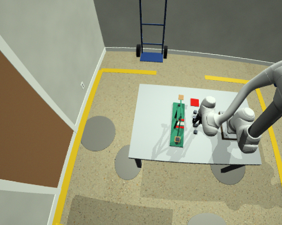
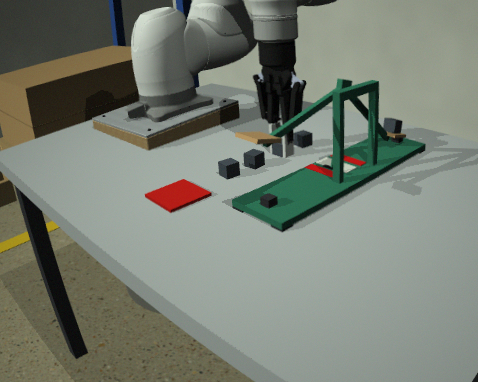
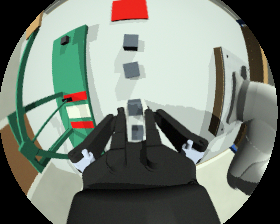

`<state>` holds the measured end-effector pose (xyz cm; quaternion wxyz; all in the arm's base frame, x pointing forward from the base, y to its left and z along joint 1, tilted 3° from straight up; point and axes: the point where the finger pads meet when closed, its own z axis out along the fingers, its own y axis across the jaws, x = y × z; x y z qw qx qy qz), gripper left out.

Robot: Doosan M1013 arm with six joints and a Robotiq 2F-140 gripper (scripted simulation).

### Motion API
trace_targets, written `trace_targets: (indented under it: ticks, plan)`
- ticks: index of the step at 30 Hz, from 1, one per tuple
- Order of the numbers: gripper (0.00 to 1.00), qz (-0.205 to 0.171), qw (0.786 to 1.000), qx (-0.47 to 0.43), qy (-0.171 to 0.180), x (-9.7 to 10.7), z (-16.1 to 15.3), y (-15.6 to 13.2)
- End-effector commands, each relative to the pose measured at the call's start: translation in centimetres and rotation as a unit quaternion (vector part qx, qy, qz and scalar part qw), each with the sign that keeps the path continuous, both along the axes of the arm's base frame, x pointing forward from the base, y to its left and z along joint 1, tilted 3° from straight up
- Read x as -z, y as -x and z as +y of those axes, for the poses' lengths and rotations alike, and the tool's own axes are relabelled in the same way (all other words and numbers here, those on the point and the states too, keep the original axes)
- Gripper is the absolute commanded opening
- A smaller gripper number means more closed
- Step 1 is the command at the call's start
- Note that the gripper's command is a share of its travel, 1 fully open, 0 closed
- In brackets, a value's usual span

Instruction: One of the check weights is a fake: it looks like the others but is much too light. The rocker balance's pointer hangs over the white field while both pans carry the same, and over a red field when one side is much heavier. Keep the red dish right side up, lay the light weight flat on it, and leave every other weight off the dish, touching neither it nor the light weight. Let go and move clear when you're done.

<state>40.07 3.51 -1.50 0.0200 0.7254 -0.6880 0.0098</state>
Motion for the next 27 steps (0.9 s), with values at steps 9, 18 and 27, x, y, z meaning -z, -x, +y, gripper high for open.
trace_targets:
  ticks: [9, 18, 27]
  plan:
    - [0.24, 0.000, 1.000, 0.000, 0.000, -1.0, 0.0, 0.0]
    - [0.24, 0.000, 1.000, 0.000, 0.000, -5.4, 0.2, -0.1]
    - [0.24, 0.000, 1.000, 0.000, 0.000, -7.0, 0.3, -0.1]
